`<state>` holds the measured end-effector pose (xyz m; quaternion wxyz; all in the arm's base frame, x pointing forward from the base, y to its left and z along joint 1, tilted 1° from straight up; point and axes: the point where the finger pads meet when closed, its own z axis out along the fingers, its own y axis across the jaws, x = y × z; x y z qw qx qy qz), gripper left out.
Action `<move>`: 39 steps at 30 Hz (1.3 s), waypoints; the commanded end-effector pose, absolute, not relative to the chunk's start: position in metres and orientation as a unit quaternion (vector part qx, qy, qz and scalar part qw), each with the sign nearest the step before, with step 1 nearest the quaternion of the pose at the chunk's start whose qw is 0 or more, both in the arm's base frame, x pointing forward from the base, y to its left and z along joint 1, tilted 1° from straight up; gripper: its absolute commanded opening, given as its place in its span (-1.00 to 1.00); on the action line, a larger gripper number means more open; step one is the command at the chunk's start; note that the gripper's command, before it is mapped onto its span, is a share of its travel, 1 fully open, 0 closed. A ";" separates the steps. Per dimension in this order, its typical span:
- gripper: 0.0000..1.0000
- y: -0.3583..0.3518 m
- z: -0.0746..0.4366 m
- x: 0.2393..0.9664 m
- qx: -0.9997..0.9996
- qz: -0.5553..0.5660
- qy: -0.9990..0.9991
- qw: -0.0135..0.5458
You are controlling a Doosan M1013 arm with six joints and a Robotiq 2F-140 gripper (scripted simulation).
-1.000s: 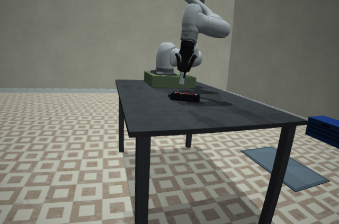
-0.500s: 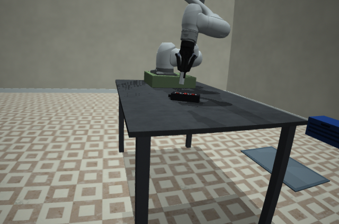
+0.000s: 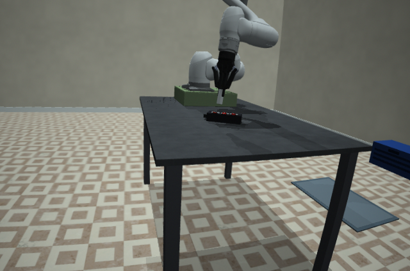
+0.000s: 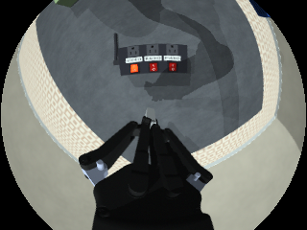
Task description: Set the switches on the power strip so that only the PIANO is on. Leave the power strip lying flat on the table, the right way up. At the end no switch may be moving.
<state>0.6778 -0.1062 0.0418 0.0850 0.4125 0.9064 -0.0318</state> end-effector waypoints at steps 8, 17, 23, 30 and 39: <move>-1.00 -0.104 -0.039 0.675 0.410 -0.027 0.908 0.079; -1.00 -0.104 -0.039 0.675 0.410 -0.027 0.908 0.079; -1.00 -0.104 -0.039 0.675 0.410 -0.027 0.908 0.079; -1.00 -0.104 -0.039 0.675 0.410 -0.027 0.908 0.079; -1.00 -0.104 -0.039 0.675 0.410 -0.027 0.908 0.079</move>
